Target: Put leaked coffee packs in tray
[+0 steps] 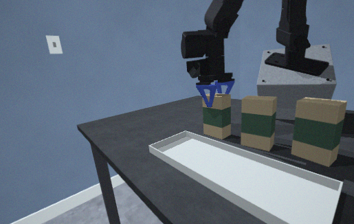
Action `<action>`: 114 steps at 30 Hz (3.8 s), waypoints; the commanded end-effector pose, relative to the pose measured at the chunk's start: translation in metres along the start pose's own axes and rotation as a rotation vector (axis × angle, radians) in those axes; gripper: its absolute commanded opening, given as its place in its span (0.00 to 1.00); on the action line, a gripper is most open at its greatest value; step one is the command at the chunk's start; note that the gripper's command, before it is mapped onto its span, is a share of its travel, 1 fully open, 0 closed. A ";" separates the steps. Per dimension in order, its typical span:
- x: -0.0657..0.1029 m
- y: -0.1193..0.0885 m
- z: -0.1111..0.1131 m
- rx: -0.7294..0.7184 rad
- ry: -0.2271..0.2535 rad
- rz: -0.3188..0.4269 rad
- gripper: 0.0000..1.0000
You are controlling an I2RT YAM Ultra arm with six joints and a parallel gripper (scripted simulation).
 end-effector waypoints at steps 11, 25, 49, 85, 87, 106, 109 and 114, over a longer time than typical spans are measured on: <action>-0.003 0.004 -0.002 -0.011 0.009 -0.020 0.79; -0.003 0.004 -0.002 -0.011 0.009 -0.020 0.79; -0.003 0.004 -0.003 -0.014 0.005 -0.018 0.26; -0.003 0.004 -0.003 -0.014 0.005 -0.018 0.26; -0.003 0.004 -0.003 -0.014 0.005 -0.018 0.26; 0.045 0.004 0.009 0.008 0.040 -0.028 0.26; 0.052 0.004 0.009 0.008 0.040 -0.029 0.26; 0.061 0.003 0.008 0.008 0.039 -0.030 0.26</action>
Point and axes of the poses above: the point where the finger pads meet when closed, its own x axis back along the fingers, its own z axis across the jaws, y = z × x, the point moved 3 cm from there along x, back along the fingers, and after that the axes turned 4 degrees about -x, right-handed, at the moved point
